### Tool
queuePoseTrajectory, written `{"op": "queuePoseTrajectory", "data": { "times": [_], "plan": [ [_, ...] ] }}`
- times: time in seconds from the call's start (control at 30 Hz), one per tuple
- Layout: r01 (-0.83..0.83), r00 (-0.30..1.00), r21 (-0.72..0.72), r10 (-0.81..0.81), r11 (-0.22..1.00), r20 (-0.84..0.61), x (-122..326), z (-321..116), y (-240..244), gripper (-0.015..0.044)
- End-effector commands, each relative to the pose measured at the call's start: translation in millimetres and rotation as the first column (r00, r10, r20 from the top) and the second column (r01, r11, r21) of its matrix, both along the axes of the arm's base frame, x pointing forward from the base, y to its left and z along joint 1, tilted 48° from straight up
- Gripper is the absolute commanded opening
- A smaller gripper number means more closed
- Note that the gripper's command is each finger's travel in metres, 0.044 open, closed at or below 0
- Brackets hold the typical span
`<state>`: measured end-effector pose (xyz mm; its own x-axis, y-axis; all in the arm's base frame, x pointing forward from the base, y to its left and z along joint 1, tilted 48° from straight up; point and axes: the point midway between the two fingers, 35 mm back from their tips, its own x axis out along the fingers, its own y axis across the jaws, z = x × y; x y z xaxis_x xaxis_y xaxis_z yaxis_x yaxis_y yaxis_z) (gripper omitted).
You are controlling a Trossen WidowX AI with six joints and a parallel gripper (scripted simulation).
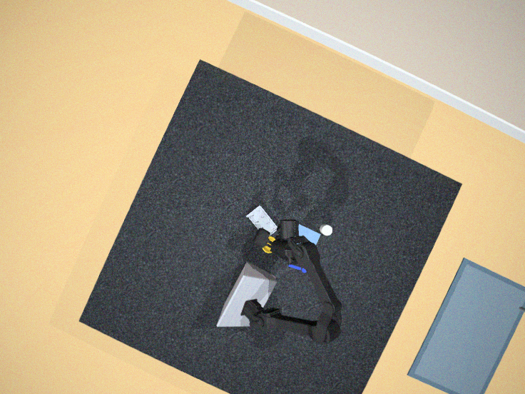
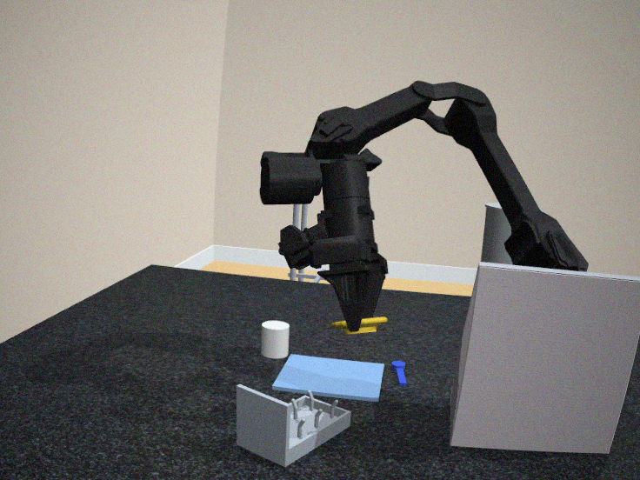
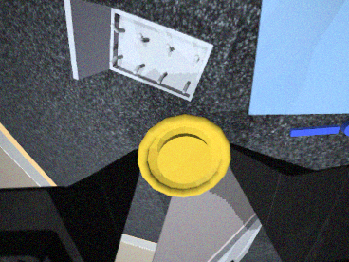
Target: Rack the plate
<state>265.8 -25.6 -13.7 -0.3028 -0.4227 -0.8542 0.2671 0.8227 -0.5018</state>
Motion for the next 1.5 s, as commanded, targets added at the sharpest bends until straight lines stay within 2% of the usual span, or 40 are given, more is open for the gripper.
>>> {"op": "queuePoseTrajectory", "data": {
  "times": [0.0, 0.4, 0.8, 1.13, 1.47],
  "plan": [
    [-0.045, 0.998, 0.102, 0.048, 0.994, -0.029, -5, -8, -4, 0.0],
    [-0.186, 0.979, 0.354, 0.203, 0.916, -0.011, -9, -28, -14, 0.0],
    [-0.37, 0.924, 0.532, 0.362, 0.762, 0.125, -11, -42, -24, 0.0],
    [-0.55, 0.83, 0.584, 0.472, 0.597, 0.298, -10, -50, -32, 0.0],
    [-0.732, 0.675, 0.534, 0.556, 0.424, 0.485, -9, -54, -42, 0.0]
  ]
}}
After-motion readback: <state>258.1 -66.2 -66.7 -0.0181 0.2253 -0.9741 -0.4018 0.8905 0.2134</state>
